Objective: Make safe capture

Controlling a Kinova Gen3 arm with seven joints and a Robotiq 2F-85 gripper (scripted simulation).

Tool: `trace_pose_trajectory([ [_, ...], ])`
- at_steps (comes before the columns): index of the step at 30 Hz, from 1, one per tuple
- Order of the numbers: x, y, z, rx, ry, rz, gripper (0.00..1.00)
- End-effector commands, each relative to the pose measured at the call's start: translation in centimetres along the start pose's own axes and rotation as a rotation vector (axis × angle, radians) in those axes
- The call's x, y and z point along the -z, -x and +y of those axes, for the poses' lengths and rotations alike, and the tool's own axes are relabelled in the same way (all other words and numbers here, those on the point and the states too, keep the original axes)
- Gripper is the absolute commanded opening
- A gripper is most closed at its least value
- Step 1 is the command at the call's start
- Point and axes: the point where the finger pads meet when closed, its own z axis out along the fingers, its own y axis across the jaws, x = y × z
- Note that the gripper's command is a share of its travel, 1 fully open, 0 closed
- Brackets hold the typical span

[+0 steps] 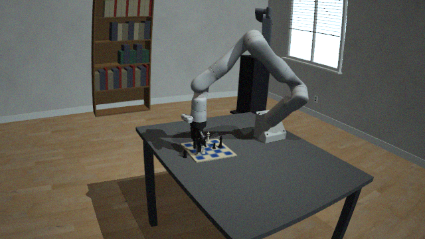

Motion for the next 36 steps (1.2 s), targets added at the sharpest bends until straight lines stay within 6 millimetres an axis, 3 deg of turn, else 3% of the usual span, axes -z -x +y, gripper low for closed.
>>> trace_pose_trajectory([
  [1,0.1,-0.1,0.0,0.000,0.001,0.002,0.41],
  [11,0.7,-0.1,0.0,0.000,0.001,0.002,0.41],
  [24,6.8,-0.1,0.0,0.000,0.001,0.002,0.41],
  [36,9.1,0.0,0.0,0.000,0.001,0.002,0.41],
])
